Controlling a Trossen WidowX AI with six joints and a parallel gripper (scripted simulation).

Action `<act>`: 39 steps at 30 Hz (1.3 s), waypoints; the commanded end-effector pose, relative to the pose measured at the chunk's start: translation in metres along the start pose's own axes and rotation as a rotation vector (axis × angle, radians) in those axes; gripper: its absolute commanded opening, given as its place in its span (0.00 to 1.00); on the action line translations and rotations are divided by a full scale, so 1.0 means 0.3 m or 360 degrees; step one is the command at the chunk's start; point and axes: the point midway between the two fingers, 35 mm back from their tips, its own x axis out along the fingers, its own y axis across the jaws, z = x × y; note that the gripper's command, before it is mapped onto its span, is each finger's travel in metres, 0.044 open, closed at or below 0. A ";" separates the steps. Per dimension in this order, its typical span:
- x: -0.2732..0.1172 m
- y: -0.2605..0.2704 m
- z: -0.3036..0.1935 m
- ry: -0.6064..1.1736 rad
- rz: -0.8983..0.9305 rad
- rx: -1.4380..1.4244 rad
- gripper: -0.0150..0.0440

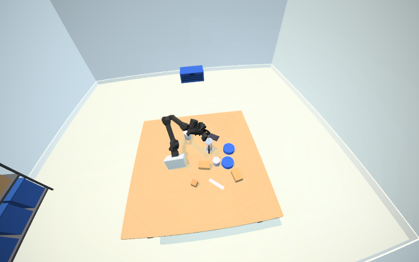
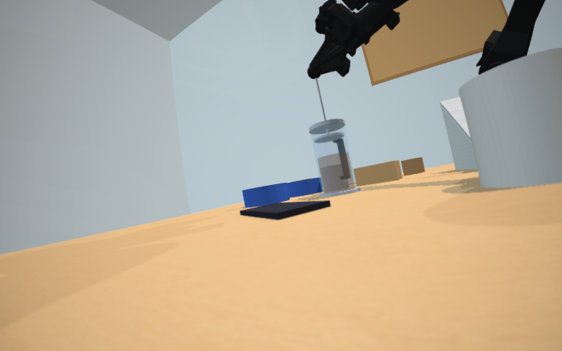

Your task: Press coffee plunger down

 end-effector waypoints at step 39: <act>0.143 -0.020 -0.186 0.0017 -0.0006 0.0008 0.47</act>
